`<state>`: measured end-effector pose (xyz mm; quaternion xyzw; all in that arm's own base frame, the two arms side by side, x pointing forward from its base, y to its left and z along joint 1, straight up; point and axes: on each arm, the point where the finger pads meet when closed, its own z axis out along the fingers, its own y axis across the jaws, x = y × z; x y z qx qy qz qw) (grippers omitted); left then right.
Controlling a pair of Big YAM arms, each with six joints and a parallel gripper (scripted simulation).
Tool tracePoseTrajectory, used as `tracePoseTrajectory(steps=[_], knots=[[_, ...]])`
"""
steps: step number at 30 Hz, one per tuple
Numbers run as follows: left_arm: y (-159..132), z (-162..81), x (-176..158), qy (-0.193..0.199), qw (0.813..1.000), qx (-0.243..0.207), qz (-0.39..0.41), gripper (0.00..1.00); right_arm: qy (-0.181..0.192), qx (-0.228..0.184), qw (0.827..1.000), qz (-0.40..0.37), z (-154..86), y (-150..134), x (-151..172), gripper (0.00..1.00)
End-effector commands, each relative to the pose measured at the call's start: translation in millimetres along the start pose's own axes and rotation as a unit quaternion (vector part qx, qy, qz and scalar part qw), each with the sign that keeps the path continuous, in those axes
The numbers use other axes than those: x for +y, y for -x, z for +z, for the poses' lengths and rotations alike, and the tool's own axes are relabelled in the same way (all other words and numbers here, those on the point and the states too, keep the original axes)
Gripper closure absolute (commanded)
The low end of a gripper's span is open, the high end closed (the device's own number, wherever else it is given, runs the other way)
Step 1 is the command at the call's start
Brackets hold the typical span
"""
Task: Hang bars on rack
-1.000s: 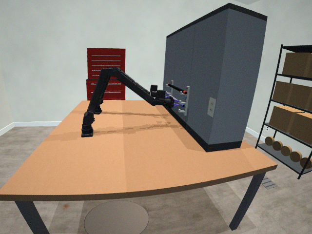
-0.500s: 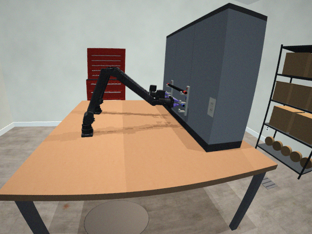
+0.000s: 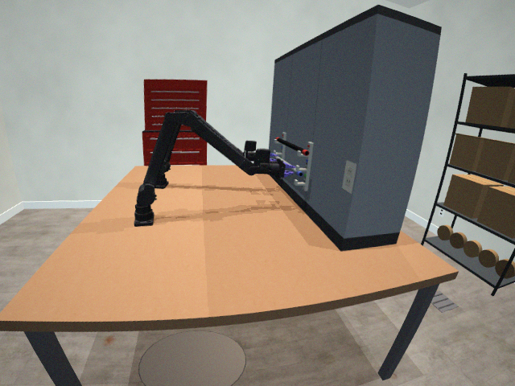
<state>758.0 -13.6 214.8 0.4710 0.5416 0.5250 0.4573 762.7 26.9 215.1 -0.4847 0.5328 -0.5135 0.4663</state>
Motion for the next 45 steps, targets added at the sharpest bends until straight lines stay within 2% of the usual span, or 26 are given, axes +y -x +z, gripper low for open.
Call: tracePoseTrajectory(steps=[1, 10, 29, 45], knots=[[-1, -6, 44, 0.043, 0.999, 0.003, -0.008, 1.0, -0.041, 0.011, 0.999, 0.009, -10, -12, -43, 1.0], [0, -14, 38, 0.043, 0.999, 0.003, -0.008, 1.0, -0.041, 0.011, 0.999, 0.009, -17, -13, -36, 1.0], [1, -13, 32, 0.043, 0.999, 0.003, -0.008, 1.0, -0.041, 0.011, 0.999, 0.009, -17, -14, -30, 1.0], [1, -27, 27, 0.043, 0.999, 0.003, -0.008, 1.0, -0.041, 0.011, 0.999, 0.009, -31, -14, -26, 1.0]])
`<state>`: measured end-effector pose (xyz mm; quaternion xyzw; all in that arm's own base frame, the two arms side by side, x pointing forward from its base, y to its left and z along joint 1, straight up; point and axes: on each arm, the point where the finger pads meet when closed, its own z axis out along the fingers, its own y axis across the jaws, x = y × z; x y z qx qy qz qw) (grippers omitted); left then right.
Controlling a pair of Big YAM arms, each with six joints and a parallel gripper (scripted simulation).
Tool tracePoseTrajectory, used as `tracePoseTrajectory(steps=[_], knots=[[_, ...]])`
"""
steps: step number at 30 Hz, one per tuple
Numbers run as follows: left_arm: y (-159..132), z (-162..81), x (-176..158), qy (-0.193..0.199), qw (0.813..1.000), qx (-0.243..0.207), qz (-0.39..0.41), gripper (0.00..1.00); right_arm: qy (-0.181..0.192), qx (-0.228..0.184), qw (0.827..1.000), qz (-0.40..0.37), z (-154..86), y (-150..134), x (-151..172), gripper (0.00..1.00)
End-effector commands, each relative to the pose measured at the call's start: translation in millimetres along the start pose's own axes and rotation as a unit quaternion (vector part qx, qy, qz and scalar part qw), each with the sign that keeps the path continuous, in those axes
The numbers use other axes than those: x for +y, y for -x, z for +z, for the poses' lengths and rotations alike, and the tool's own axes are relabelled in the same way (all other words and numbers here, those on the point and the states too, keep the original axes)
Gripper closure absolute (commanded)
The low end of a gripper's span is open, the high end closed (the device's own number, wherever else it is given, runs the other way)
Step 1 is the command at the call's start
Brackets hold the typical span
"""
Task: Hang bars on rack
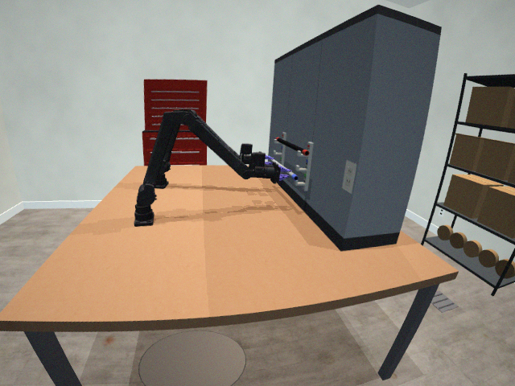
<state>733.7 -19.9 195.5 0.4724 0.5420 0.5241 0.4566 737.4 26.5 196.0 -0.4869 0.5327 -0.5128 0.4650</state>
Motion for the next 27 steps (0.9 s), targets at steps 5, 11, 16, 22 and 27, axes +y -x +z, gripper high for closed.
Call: tracePoseTrajectory(steps=[5, 11, 16, 22, 27], knots=[[-2, -4, 48, 0.045, 0.999, 0.003, -0.008, 1.0, -0.043, 0.012, 0.999, 0.01, -10, -11, -46, 1.0], [-2, -7, 49, 0.045, 0.999, 0.003, -0.008, 1.0, -0.043, 0.012, 0.999, 0.01, -14, -11, -47, 1.0], [-2, -8, 50, 0.045, 0.999, 0.003, -0.008, 1.0, -0.043, 0.012, 0.999, 0.01, -17, -11, -48, 1.0], [-3, -8, 50, 0.045, 0.999, 0.003, -0.008, 1.0, -0.043, 0.012, 0.999, 0.01, -17, -10, -48, 1.0], [-3, -9, 49, 0.045, 0.999, 0.003, -0.008, 1.0, -0.043, 0.012, 0.999, 0.01, -18, -10, -47, 1.0]])
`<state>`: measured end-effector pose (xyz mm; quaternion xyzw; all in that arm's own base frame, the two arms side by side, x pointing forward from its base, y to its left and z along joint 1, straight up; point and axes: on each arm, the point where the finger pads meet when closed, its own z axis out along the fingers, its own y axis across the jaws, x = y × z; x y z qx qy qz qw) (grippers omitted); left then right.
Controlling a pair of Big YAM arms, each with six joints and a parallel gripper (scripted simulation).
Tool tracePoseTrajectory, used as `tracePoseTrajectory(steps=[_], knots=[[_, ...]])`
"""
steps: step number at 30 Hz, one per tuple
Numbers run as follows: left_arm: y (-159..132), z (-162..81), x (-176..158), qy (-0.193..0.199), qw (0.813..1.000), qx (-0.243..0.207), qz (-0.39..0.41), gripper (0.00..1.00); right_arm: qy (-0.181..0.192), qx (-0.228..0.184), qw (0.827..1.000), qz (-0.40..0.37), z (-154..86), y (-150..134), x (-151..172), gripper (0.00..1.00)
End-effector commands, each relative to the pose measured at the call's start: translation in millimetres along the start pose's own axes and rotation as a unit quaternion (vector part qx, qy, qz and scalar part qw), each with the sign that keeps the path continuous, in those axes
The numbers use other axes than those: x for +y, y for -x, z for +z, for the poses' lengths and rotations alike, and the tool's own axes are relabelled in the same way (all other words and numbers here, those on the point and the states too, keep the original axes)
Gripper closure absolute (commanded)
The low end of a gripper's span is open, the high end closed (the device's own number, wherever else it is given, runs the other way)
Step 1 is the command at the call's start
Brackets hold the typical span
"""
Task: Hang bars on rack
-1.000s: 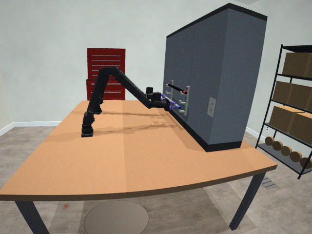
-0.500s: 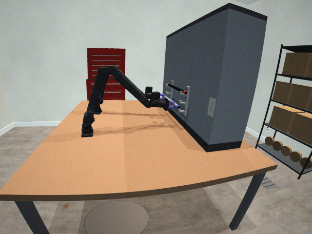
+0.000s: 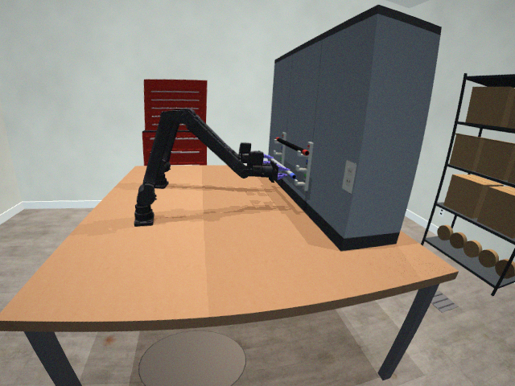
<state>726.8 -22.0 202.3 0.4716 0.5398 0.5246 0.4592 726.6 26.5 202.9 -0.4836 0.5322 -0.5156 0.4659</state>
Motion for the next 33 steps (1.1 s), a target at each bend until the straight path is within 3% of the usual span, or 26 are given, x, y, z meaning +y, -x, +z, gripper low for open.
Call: tracePoseTrajectory(steps=[1, 33], knots=[[-4.2, -1.0, 42.3, 0.042, 0.999, 0.005, -0.008, 1.0, -0.039, 0.01, 0.999, 0.01, -7.1, -8.8, -40.4, 1.0], [-6.6, 0.6, 40.3, 0.042, 0.999, 0.005, -0.008, 1.0, -0.039, 0.01, 0.999, 0.01, -8.5, -6.7, -37.9, 1.0]])
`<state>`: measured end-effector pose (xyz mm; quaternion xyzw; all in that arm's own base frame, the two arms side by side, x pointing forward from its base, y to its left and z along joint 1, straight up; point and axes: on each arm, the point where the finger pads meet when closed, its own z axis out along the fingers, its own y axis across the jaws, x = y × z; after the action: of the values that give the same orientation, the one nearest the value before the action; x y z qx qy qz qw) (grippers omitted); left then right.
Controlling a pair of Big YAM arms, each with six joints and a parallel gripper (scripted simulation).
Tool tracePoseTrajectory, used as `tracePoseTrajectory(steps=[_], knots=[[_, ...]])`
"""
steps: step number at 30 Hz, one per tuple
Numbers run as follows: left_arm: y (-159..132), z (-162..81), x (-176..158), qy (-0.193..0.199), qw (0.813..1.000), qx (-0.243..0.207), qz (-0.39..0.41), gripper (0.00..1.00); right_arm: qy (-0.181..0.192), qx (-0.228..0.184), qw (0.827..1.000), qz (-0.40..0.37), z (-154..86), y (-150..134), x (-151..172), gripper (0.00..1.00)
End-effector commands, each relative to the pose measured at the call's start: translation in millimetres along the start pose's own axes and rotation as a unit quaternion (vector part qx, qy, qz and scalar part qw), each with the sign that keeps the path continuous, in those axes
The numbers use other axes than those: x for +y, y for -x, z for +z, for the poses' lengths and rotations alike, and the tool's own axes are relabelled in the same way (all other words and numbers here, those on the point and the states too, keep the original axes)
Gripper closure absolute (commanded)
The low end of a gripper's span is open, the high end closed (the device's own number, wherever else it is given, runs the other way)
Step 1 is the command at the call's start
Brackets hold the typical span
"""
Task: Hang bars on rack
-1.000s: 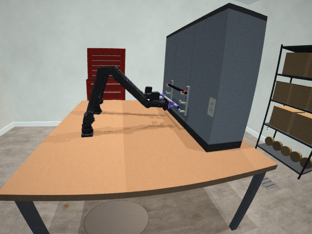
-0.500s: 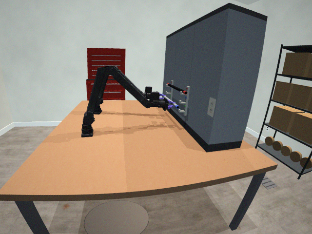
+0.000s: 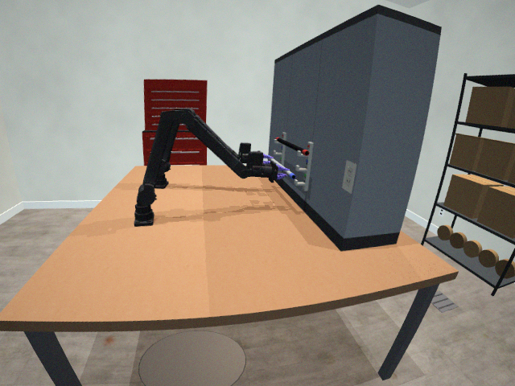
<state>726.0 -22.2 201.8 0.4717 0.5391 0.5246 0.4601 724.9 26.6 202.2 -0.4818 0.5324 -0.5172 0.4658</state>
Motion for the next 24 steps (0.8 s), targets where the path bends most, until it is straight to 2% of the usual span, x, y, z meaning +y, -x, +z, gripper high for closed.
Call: tracePoseTrajectory(steps=[1, 24], knots=[[-6.8, 1.5, 40.8, 0.041, 0.999, 0.006, -0.007, 1.0, -0.038, 0.008, 0.999, 0.01, -6.6, -6.6, -38.6, 1.0], [-10.5, 4.5, 37.9, 0.041, 0.999, 0.006, -0.007, 1.0, -0.038, 0.008, 0.999, 0.01, -6.3, -4.2, -36.1, 1.0]])
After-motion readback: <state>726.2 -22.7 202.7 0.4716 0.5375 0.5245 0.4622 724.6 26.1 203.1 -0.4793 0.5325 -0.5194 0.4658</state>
